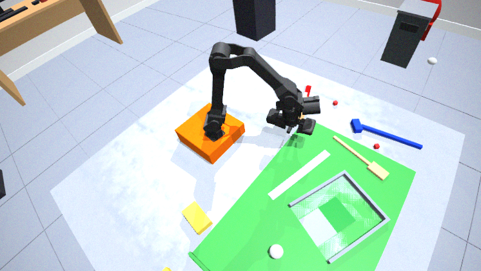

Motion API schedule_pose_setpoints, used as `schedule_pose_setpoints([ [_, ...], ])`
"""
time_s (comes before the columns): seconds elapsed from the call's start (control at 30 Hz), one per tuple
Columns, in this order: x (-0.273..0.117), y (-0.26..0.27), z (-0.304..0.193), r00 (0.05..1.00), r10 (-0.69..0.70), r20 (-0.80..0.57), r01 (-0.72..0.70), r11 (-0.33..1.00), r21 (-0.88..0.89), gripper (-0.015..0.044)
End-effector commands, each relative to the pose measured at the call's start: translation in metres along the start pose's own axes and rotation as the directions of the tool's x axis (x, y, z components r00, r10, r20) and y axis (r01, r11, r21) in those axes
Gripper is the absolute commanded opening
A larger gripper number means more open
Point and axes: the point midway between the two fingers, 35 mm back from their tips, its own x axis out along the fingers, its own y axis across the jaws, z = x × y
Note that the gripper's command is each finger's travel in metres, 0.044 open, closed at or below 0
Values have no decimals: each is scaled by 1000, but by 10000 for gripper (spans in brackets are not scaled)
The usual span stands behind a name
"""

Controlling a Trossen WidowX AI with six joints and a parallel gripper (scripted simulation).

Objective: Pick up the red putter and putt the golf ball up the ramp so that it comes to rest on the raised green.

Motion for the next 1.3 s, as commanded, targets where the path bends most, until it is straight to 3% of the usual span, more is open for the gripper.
schedule_pose_setpoints([
  [0.0,0,0,0,1000,0,0,0,1000,0,151],
  [0.13,0,0,0,1000,0,0,0,1000,0,46],
  [0.37,-1,0,1,1000,0,0,0,1000,0,0],
  [0.9,-92,-1,26,1000,0,0,0,1000,0,0],
  [1.1,-91,-3,21,1000,-7,-10,7,1000,22,0],
  [1.27,-98,-14,-4,999,-26,-33,31,987,159,0],
])
